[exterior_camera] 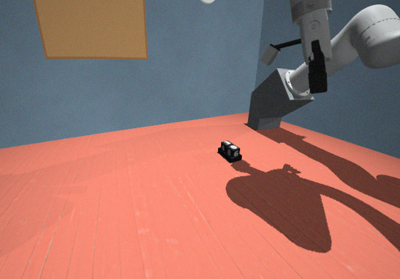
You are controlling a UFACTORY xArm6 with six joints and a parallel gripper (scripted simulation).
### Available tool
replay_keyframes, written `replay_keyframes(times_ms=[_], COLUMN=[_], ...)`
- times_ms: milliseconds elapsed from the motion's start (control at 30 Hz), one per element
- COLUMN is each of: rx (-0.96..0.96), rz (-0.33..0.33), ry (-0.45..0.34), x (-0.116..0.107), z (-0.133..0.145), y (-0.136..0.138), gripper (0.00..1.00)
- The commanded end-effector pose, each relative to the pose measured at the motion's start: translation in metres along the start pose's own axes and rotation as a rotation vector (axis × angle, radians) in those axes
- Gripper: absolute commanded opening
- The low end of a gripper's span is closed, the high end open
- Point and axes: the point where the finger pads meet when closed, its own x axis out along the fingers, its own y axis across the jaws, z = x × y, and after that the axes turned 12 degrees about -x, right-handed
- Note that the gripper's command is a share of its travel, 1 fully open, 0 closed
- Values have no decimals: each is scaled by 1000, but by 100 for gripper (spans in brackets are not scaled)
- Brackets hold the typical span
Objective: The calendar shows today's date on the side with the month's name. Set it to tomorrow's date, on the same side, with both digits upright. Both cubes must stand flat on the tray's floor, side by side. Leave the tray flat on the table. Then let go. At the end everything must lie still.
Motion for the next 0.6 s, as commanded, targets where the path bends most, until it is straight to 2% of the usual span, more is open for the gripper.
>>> replay_keyframes(times_ms=[0, 33, 100, 133, 200, 233, 300, 333, 467, 533, 567], rx=[61, 114, 114, 169, 169, 225, 225, 279, 279, 377, 377], rz=[-33, -54, -54, -72, -72, -85, -85, -95, -95, -105, -105], ry=[23, 50, 50, 79, 79, 108, 108, 136, 136, 187, 187], x=[7, 8, 8, 11, 11, 14, 14, 18, 18, 27, 27], z=[-39, -63, -63, -87, -87, -111, -111, -133, -133, -171, -171], y=[-18, -23, -23, -26, -26, -26, -26, -23, -23, -14, -14], gripper=[100, 100, 100, 100, 100, 100, 100, 100, 100, 100, 100])
